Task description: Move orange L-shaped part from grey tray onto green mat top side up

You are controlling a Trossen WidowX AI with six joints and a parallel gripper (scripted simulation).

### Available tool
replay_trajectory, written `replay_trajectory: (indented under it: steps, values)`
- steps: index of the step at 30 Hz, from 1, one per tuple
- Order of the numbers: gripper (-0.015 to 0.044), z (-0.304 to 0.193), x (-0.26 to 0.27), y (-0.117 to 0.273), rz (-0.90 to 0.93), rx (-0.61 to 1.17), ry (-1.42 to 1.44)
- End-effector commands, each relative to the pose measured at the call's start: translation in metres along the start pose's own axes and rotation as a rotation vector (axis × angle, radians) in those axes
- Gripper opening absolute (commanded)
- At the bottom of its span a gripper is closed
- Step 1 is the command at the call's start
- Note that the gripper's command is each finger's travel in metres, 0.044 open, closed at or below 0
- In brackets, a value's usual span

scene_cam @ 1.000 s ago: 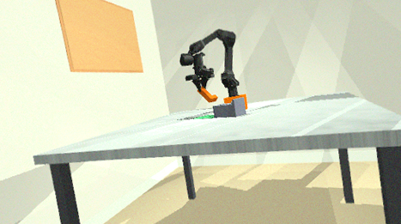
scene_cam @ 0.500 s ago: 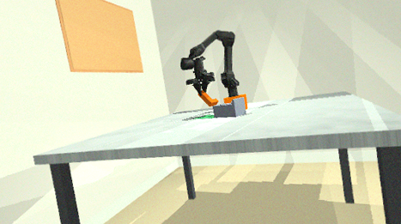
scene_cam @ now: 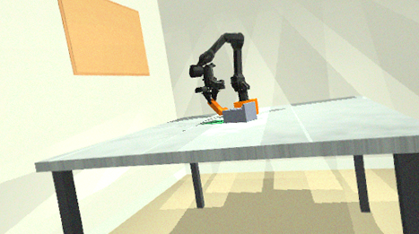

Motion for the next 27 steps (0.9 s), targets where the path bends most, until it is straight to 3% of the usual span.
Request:
replay_trajectory:
  steps: [1, 27]
  values:
    - [0.0, 0.0, 0.0, -0.007, 0.001, -0.003, 0.005]
    - [0.0, 0.0, 0.001, -0.033, 0.001, -0.003, 0.005]
Point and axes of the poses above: the point midway between the two fingers, 35 mm back from their tips, its own y axis back along the fingers, its own x axis across the jaws, z = x × y, the point moved 9 cm from there along y, back along the fingers, and after that the axes turned 6 degrees about -y, right-handed, at the moved point
